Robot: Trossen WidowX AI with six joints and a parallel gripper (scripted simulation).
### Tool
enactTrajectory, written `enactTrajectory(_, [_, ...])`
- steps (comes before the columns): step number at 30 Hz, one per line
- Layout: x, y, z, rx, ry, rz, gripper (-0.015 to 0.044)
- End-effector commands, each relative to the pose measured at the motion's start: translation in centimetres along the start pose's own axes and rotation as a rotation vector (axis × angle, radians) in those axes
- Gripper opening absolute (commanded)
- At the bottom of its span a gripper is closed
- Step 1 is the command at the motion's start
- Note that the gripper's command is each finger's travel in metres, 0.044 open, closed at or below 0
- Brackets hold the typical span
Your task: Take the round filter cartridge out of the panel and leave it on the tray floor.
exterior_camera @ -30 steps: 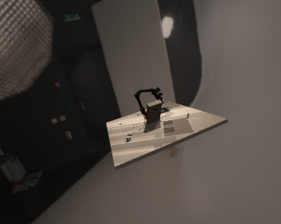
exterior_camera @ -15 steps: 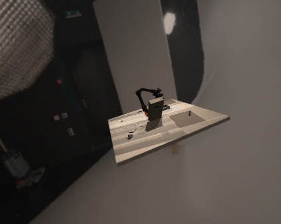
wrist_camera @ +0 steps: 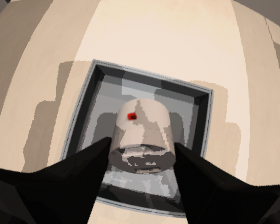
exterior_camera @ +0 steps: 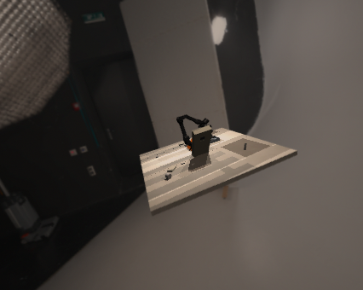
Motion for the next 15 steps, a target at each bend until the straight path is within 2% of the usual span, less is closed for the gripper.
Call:
enactTrajectory(1, [1.5,-0.14,-0.9,0.002,-0.007,0.006,0.0])
enactTrajectory(5, [2.06,-0.25,-1.33,0.002,-0.007,0.006,0.0])
enactTrajectory(15, [1.66,-0.3,-1.21,0.0,0.005,-0.001,0.0263])
Point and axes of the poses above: the point midway between the two fingers, 35 mm back from their tips, its own x axis out along the fingers, its own y axis across the jaws, z = x × y, the point moved 3 cm from there along -x, back along the fingers, and after that the axes turned 15 degrees about x, right-handed, at the moved point
